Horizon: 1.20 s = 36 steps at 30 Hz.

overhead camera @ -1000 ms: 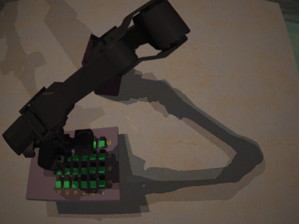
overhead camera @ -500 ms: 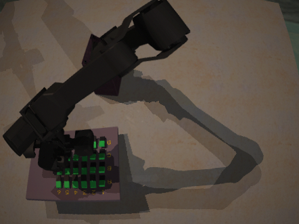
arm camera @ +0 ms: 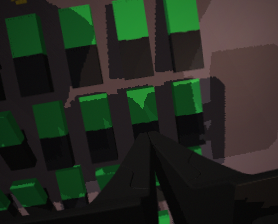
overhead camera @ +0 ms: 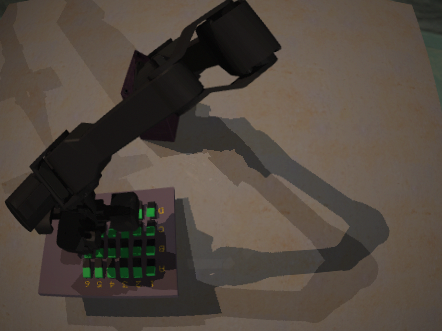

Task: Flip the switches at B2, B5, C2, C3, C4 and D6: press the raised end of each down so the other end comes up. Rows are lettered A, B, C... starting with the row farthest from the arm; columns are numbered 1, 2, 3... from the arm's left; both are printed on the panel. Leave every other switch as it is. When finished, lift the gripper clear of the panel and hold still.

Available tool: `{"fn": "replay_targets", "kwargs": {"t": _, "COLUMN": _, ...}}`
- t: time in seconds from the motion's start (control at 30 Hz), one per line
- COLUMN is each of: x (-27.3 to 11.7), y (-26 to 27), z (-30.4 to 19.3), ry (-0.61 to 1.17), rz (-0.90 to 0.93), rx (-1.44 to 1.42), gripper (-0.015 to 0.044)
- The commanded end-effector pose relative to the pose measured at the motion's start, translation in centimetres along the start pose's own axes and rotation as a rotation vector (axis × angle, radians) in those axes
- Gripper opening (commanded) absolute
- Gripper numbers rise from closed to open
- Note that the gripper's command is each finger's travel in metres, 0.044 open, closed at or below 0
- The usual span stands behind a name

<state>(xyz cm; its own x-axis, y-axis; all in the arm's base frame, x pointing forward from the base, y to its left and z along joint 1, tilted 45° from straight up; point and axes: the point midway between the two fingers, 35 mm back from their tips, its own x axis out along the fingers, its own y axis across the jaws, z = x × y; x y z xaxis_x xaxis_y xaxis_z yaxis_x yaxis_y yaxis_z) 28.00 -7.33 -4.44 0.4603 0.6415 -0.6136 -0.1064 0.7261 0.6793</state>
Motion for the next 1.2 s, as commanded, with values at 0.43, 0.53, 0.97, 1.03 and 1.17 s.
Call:
{"fn": "replay_targets", "kwargs": {"t": 0.43, "x": -3.0, "y": -0.3, "z": 0.2, "ry": 0.014, "rz": -0.006, "rx": 0.002, "gripper": 0.0}}
{"fn": "replay_targets", "kwargs": {"t": 0.53, "x": -6.1, "y": -0.1, "z": 0.2, "ry": 0.025, "rz": 0.0, "rx": 0.004, "gripper": 0.0}}
{"fn": "replay_targets", "kwargs": {"t": 0.97, "x": -6.4, "y": 4.6, "z": -0.9, "ry": 0.026, "rz": 0.002, "rx": 0.006, "gripper": 0.0}}
{"fn": "replay_targets", "kwargs": {"t": 1.03, "x": -6.4, "y": 6.4, "z": -1.6, "ry": 0.026, "rz": 0.003, "rx": 0.007, "gripper": 0.0}}
{"fn": "replay_targets", "kwargs": {"t": 1.17, "x": -6.3, "y": 7.0, "z": -1.9, "ry": 0.026, "rz": 0.003, "rx": 0.007, "gripper": 0.0}}
